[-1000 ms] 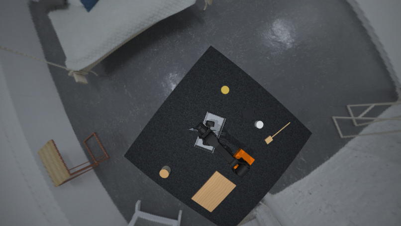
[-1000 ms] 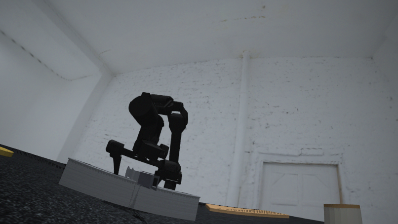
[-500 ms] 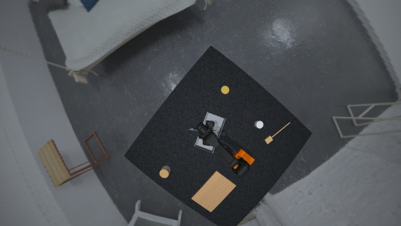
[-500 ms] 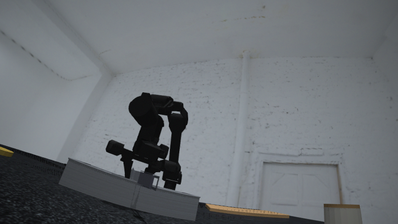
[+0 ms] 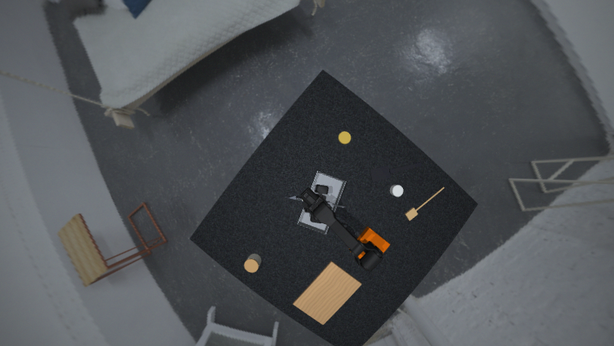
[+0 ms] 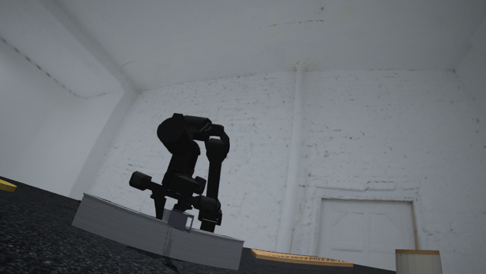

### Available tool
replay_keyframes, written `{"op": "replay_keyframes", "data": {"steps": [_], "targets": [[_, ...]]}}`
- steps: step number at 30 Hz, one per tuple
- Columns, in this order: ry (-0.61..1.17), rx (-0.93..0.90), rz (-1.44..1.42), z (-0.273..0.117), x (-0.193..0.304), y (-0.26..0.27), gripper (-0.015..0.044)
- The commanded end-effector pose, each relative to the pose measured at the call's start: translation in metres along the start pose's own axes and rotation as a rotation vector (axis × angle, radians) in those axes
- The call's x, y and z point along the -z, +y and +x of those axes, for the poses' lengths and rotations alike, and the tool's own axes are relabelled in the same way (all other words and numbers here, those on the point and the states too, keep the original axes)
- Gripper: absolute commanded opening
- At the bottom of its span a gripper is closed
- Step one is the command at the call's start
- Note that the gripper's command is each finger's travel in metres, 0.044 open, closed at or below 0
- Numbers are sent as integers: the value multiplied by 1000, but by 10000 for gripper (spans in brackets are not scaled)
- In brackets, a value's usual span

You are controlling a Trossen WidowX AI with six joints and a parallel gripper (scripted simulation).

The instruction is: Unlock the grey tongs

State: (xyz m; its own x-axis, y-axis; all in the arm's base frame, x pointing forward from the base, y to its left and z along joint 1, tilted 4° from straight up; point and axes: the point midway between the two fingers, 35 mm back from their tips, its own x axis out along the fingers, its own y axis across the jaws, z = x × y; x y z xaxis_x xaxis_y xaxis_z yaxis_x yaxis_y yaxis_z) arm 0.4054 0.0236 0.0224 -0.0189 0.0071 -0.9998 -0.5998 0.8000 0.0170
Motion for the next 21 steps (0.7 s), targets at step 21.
{"op": "replay_keyframes", "data": {"steps": [21], "targets": [[9,-1,-3,-127,-1,0,-150]]}}
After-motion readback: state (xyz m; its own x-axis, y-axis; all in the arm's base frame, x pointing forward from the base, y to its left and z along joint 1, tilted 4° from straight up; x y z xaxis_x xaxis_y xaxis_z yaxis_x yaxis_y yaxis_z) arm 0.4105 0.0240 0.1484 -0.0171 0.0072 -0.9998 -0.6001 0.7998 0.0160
